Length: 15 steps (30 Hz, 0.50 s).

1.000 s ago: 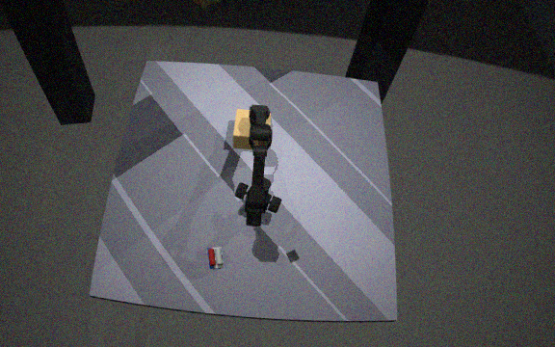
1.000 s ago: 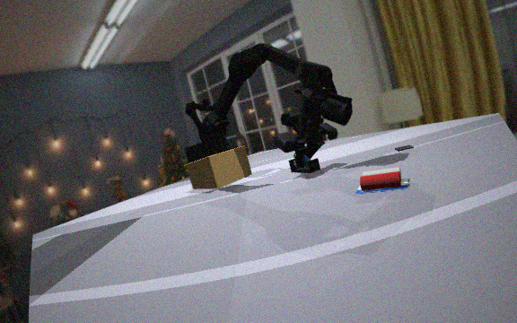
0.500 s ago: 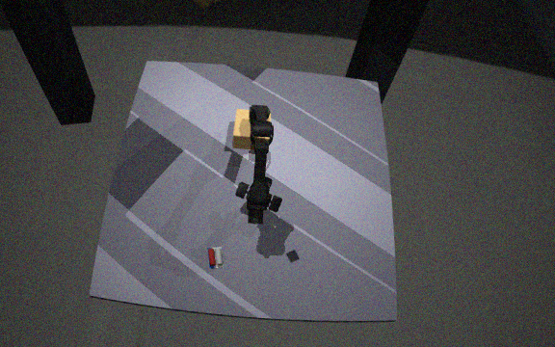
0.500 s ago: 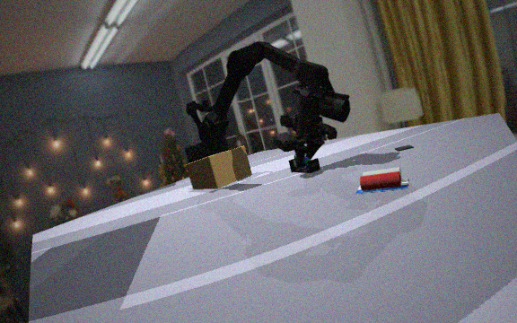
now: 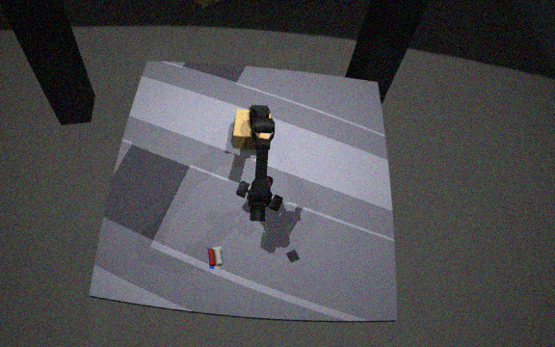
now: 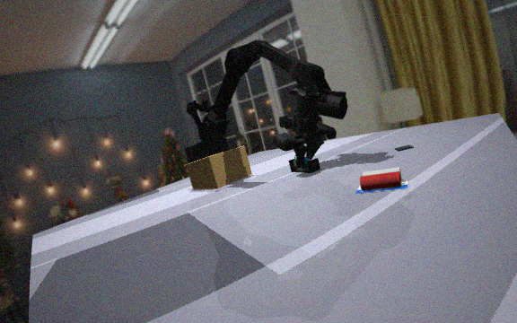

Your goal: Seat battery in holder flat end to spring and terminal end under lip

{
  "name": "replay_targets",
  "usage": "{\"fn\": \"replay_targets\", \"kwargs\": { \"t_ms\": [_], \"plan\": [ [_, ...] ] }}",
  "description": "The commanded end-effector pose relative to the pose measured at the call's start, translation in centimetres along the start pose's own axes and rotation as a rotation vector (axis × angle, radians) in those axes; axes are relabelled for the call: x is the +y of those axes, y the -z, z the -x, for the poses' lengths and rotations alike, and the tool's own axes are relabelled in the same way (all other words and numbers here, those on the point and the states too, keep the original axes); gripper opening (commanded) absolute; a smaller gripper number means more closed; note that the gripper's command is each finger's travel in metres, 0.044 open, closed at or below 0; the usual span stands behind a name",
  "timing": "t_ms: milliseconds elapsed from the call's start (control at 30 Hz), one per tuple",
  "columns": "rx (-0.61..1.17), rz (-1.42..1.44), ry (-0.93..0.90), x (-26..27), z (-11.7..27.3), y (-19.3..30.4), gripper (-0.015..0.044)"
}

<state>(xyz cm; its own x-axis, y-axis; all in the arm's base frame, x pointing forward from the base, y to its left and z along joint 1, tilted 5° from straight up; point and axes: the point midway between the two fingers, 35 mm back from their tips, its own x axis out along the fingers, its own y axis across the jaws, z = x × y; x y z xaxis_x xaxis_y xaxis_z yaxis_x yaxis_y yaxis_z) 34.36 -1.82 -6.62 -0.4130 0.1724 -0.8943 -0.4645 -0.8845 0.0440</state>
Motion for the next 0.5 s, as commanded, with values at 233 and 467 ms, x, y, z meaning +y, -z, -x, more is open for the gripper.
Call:
{"fn": "replay_targets", "kwargs": {
  "t_ms": [233,467],
  "plan": [
    [0.069,-0.001,-0.005,-0.05,-0.36,0.39,0.0086],
    [0.100,-0.002,-0.006,-0.07,-0.49,0.33,0.0086]
  ]
}}
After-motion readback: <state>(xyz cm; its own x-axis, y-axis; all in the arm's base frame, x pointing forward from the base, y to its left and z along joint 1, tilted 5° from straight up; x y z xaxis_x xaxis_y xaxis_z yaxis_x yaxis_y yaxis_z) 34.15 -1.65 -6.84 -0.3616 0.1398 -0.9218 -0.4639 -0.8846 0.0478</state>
